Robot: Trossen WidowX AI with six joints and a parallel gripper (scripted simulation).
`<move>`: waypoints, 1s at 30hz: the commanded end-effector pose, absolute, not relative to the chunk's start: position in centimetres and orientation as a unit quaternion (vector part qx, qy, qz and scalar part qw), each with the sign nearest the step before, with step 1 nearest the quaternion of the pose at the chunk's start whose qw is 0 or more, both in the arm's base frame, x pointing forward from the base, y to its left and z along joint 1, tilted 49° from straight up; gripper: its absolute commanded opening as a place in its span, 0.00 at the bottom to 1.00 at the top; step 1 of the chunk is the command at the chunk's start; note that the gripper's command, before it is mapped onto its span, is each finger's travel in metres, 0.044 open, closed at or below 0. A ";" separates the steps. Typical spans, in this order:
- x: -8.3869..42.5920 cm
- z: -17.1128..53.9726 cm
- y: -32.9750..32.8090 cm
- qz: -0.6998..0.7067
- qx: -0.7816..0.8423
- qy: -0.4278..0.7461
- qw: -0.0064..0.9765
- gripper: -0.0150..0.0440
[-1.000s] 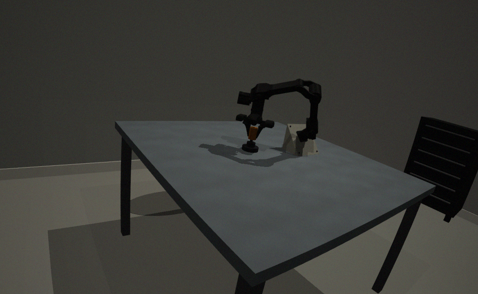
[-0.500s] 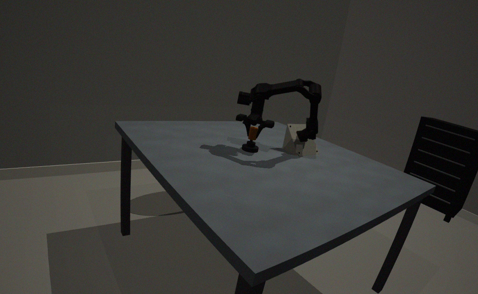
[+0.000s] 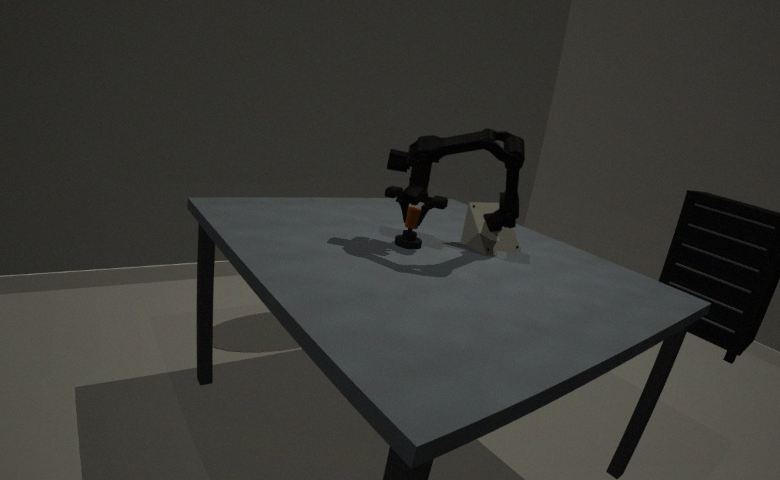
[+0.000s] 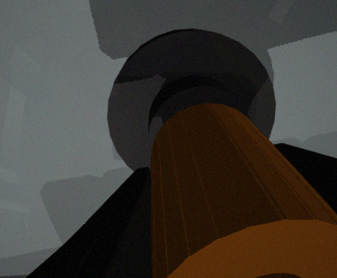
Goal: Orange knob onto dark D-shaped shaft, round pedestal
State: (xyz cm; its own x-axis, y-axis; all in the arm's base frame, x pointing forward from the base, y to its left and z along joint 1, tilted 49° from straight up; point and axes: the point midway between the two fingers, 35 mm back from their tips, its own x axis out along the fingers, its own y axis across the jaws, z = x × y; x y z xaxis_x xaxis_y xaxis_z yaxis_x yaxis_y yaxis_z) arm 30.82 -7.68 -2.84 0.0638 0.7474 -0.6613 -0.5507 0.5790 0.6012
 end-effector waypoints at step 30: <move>30.9 -2.8 -7.8 0.459 0.081 0.505 0.727 0.25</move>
